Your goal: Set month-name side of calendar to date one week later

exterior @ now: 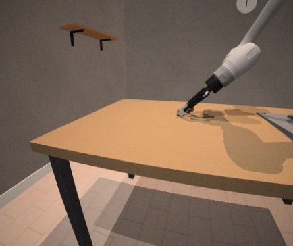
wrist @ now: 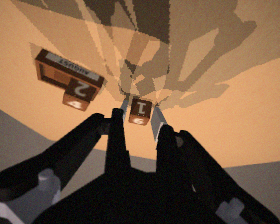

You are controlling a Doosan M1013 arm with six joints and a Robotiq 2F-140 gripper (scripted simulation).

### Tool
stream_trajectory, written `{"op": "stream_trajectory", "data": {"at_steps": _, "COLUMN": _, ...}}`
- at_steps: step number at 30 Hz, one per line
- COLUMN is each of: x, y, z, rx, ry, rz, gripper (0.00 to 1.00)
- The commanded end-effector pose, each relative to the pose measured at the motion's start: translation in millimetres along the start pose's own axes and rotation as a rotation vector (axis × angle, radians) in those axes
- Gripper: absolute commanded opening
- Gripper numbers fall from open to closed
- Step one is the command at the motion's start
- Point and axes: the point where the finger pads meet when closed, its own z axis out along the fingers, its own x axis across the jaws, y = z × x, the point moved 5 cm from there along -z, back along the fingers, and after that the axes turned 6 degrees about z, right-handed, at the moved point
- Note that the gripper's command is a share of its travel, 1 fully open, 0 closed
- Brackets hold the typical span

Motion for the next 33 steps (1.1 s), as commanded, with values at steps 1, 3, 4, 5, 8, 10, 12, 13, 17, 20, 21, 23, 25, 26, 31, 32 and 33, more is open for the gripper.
{"op": "stream_trajectory", "data": {"at_steps": 1, "x": 0.0, "y": 0.1, "z": 0.0, "rx": 0.000, "ry": 0.000, "rz": 0.000, "gripper": 0.35}}
{"op": "stream_trajectory", "data": {"at_steps": 3, "x": 0.0, "y": 0.1, "z": 0.0, "rx": 0.000, "ry": 0.000, "rz": 0.000, "gripper": 0.35}}
{"op": "stream_trajectory", "data": {"at_steps": 4, "x": 0.0, "y": 0.1, "z": 0.0, "rx": 0.000, "ry": 0.000, "rz": 0.000, "gripper": 0.35}}
{"op": "stream_trajectory", "data": {"at_steps": 5, "x": 0.0, "y": 0.1, "z": 0.0, "rx": 0.000, "ry": 0.000, "rz": 0.000, "gripper": 0.24}}
{"op": "stream_trajectory", "data": {"at_steps": 8, "x": 0.0, "y": 0.1, "z": 0.0, "rx": 0.000, "ry": 0.000, "rz": 0.000, "gripper": 0.24}}
{"op": "stream_trajectory", "data": {"at_steps": 10, "x": 0.0, "y": 0.1, "z": 0.0, "rx": 0.000, "ry": 0.000, "rz": 0.000, "gripper": 0.24}}
{"op": "stream_trajectory", "data": {"at_steps": 12, "x": 0.0, "y": 0.1, "z": 0.0, "rx": 0.000, "ry": 0.000, "rz": 0.000, "gripper": 0.24}}
{"op": "stream_trajectory", "data": {"at_steps": 13, "x": 0.0, "y": 0.1, "z": 0.0, "rx": 0.000, "ry": 0.000, "rz": 0.000, "gripper": 0.24}}
{"op": "stream_trajectory", "data": {"at_steps": 17, "x": 0.0, "y": 0.1, "z": 0.0, "rx": 0.000, "ry": 0.000, "rz": 0.000, "gripper": 0.24}}
{"op": "stream_trajectory", "data": {"at_steps": 20, "x": 0.0, "y": 0.1, "z": 0.0, "rx": 0.000, "ry": 0.000, "rz": 0.000, "gripper": 0.24}}
{"op": "stream_trajectory", "data": {"at_steps": 21, "x": 0.0, "y": 0.1, "z": 0.0, "rx": 0.000, "ry": 0.000, "rz": 0.000, "gripper": 0.24}}
{"op": "stream_trajectory", "data": {"at_steps": 23, "x": 0.0, "y": 0.1, "z": 0.0, "rx": 0.000, "ry": 0.000, "rz": 0.000, "gripper": 0.24}}
{"op": "stream_trajectory", "data": {"at_steps": 25, "x": 0.0, "y": 0.1, "z": 0.0, "rx": 0.000, "ry": 0.000, "rz": 0.000, "gripper": 0.24}}
{"op": "stream_trajectory", "data": {"at_steps": 26, "x": 0.0, "y": 0.1, "z": 0.0, "rx": 0.000, "ry": 0.000, "rz": 0.000, "gripper": 0.24}}
{"op": "stream_trajectory", "data": {"at_steps": 31, "x": 0.0, "y": 0.1, "z": 0.0, "rx": 0.000, "ry": 0.000, "rz": 0.000, "gripper": 0.24}}
{"op": "stream_trajectory", "data": {"at_steps": 32, "x": 0.0, "y": 0.1, "z": 0.0, "rx": 0.000, "ry": 0.000, "rz": 0.000, "gripper": 0.24}}
{"op": "stream_trajectory", "data": {"at_steps": 33, "x": 0.0, "y": 0.1, "z": 0.0, "rx": 0.000, "ry": 0.000, "rz": 0.000, "gripper": 0.24}}
